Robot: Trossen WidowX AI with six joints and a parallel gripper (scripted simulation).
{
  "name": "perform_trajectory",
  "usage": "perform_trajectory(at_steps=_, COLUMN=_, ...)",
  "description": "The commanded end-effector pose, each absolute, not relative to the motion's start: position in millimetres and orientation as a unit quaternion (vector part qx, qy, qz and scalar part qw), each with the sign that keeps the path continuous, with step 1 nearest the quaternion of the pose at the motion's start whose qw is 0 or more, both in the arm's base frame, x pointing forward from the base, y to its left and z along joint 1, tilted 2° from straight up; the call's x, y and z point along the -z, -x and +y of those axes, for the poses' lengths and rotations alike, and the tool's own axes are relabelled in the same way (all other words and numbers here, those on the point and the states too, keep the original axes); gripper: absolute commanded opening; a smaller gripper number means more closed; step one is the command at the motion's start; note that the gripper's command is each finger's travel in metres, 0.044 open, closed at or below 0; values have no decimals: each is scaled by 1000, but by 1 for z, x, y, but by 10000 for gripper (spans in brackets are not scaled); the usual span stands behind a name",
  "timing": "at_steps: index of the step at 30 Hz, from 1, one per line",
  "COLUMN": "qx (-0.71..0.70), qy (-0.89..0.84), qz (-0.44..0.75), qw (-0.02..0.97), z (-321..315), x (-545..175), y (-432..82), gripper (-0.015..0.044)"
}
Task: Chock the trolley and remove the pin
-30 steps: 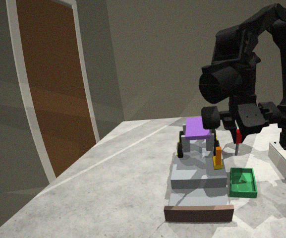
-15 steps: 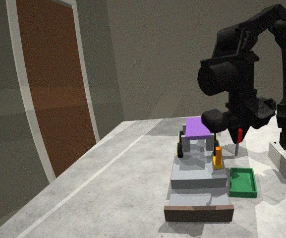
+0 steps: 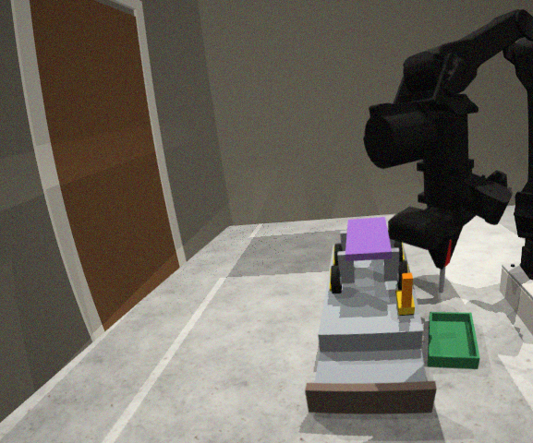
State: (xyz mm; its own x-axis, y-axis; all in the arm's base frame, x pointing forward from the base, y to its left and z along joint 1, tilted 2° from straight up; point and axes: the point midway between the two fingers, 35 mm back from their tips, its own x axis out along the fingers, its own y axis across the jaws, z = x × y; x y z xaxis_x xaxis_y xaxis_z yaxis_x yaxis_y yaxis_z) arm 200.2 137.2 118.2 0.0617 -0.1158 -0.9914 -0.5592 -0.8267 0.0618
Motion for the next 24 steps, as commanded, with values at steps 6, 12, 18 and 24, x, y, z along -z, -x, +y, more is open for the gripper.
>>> perform_trajectory(at_steps=6, qx=-673, qy=719, qz=137, qw=100, z=136, x=-119, y=-200, gripper=0)
perform_trajectory(at_steps=12, qx=-685, qy=724, qz=64, qw=48, z=135, x=-119, y=-201, gripper=0)
perform_trajectory(at_steps=18, qx=-687, qy=725, qz=46, qw=35, z=134, x=-119, y=-201, gripper=0)
perform_trajectory(at_steps=24, qx=-689, qy=723, qz=33, qw=26, z=133, x=-111, y=-193, gripper=0)
